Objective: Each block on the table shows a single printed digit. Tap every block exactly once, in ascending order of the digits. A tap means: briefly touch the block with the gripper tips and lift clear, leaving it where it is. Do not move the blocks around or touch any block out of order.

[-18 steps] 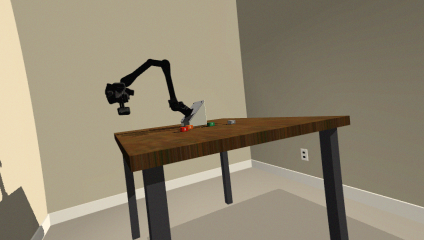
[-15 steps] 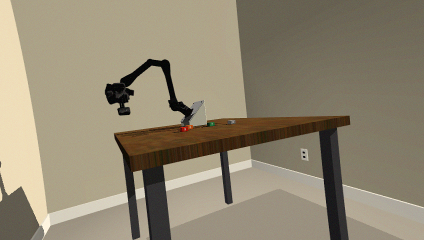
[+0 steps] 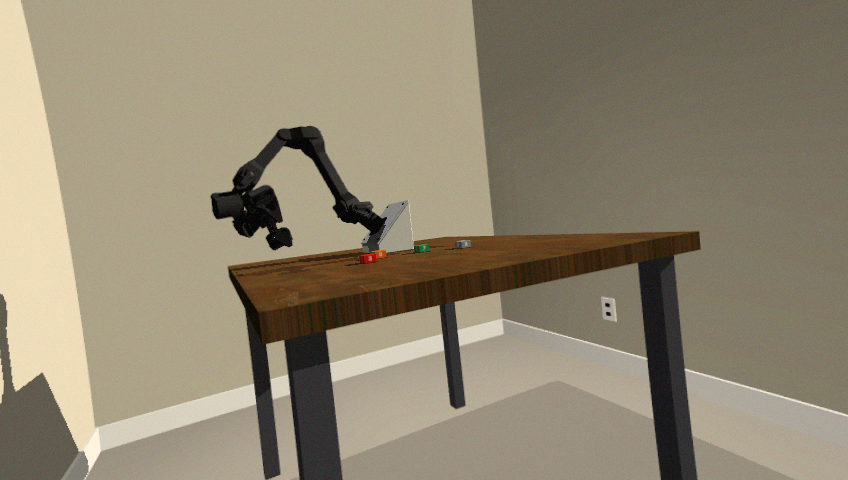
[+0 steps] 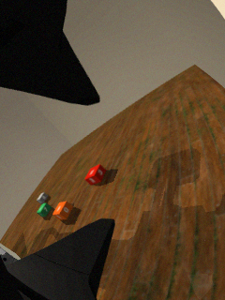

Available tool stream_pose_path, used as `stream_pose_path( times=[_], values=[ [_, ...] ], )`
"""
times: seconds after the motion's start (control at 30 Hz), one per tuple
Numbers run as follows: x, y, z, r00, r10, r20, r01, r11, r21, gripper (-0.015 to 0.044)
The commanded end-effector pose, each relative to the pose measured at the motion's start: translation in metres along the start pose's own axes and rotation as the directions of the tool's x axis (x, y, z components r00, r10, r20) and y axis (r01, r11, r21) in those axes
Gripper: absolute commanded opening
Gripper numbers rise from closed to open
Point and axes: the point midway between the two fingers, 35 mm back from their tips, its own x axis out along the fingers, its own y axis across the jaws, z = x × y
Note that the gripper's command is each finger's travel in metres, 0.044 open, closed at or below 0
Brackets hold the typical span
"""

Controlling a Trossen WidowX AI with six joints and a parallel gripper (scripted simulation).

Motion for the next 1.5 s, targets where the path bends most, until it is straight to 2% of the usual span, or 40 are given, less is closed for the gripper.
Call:
stream_pose_path(
  times=[0.0, 0.2, 0.37, 0.53, 0.7, 0.87, 0.97, 1.03, 1.47],
  values=[
    [0.03, -0.001, -0.026, 0.985, -0.101, -0.137, 0.099, 0.995, -0.019, 0.04],
    [0.068, -0.008, -0.079, 0.888, -0.325, -0.325, 0.281, 0.944, -0.174, 0.04],
    [0.085, -0.014, -0.122, 0.757, -0.53, -0.383, 0.387, 0.835, -0.391, 0.04],
    [0.091, -0.018, -0.159, 0.621, -0.717, -0.319, 0.423, 0.648, -0.633, 0.04],
    [0.09, -0.017, -0.187, 0.522, -0.841, -0.139, 0.391, 0.381, -0.838, 0.04],
    [0.088, -0.007, -0.209, 0.496, -0.861, 0.116, 0.317, 0.054, -0.947, 0.04],
    [0.086, 0.005, -0.223, 0.519, -0.809, 0.277, 0.271, -0.152, -0.951, 0.04],
    [0.085, 0.011, -0.229, 0.538, -0.77, 0.344, 0.253, -0.242, -0.937, 0.04],
    [0.085, 0.012, -0.23, 0.54, -0.764, 0.352, 0.251, -0.253, -0.934, 0.04]
  ],
)
